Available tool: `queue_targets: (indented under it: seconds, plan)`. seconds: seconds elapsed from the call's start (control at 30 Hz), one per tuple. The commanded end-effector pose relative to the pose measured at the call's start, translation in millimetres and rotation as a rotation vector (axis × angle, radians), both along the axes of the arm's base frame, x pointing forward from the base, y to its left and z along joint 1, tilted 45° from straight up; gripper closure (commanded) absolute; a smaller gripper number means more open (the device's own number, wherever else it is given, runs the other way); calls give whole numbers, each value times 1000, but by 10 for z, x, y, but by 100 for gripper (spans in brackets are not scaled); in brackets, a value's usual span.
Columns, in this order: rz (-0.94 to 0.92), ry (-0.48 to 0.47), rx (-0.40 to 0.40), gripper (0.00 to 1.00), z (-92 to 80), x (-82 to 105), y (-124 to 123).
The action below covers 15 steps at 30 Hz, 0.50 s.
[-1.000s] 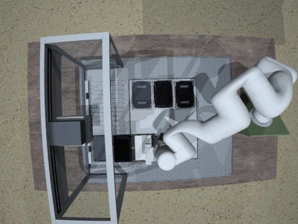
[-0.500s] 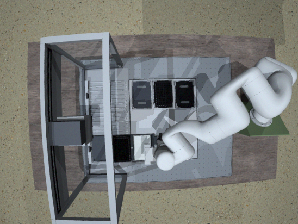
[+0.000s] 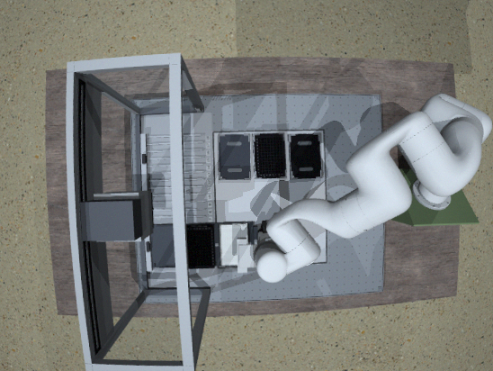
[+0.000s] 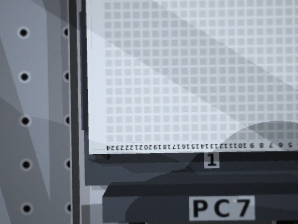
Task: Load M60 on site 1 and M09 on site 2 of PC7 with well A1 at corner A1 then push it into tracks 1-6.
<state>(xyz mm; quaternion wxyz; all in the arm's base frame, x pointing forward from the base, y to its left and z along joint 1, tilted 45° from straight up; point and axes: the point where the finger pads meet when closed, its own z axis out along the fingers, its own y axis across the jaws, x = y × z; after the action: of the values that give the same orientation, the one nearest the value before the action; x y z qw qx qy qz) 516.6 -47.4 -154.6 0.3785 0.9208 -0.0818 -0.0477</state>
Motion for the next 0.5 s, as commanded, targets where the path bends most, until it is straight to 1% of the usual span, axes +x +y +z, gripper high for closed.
queue_targets:
  seconds: [0.0,0.47]
  plan:
    - [4,-5,3,18,12,39,22]
    - [4,-5,3,18,12,34,23]
